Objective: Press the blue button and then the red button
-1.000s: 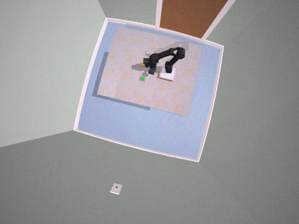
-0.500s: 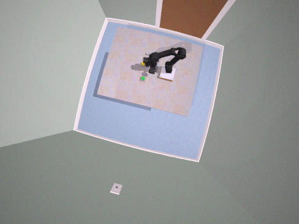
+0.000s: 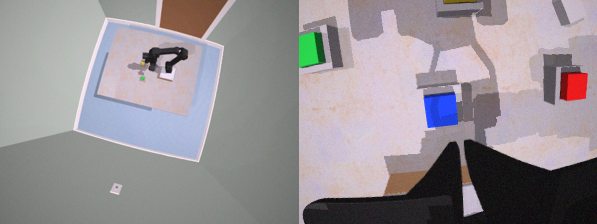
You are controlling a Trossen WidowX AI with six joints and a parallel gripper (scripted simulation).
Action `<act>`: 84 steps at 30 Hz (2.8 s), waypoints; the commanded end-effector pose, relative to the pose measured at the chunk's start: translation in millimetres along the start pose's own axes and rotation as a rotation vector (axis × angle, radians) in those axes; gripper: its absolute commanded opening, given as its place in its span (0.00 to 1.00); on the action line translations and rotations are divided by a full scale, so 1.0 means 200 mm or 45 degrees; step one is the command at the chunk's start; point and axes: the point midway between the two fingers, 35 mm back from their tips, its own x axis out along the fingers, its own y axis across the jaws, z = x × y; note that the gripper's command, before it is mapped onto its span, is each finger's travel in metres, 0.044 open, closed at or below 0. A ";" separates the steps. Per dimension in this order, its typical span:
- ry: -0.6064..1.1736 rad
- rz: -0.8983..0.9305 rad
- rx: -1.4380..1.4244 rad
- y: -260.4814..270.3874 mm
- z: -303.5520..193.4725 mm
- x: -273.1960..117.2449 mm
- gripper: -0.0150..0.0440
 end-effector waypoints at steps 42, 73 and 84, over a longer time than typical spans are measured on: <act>-0.004 -0.021 0.006 -0.81 0.04 0.40 0.29; -0.010 -0.032 0.011 -0.82 0.04 0.43 0.29; -0.003 -0.011 0.007 -0.71 0.15 0.27 0.47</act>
